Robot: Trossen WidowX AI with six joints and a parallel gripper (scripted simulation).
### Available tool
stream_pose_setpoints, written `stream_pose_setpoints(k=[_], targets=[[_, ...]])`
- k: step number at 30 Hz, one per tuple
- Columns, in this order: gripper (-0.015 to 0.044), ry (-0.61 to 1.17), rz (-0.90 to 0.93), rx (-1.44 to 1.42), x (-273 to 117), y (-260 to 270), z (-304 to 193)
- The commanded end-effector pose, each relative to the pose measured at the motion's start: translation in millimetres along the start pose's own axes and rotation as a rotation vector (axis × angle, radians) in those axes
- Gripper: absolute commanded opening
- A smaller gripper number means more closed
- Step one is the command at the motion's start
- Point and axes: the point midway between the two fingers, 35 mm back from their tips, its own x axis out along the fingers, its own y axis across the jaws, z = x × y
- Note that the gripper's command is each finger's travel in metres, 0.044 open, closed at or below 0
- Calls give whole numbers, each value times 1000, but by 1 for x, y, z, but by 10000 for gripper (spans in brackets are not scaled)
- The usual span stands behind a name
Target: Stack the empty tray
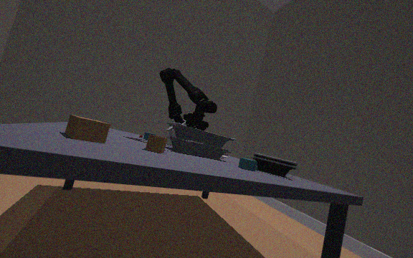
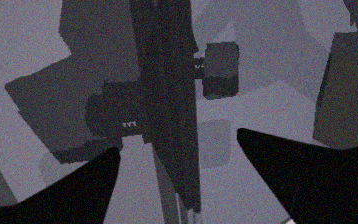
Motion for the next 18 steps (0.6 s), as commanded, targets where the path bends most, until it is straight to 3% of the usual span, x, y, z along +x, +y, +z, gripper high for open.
stream_pose_setpoints(k=[1,12,18], targets=[[440,11,14,9,-20,7,-2],[440,12,9,3,-101,3,-1],[440,11,8,3,-106,-8,0]])
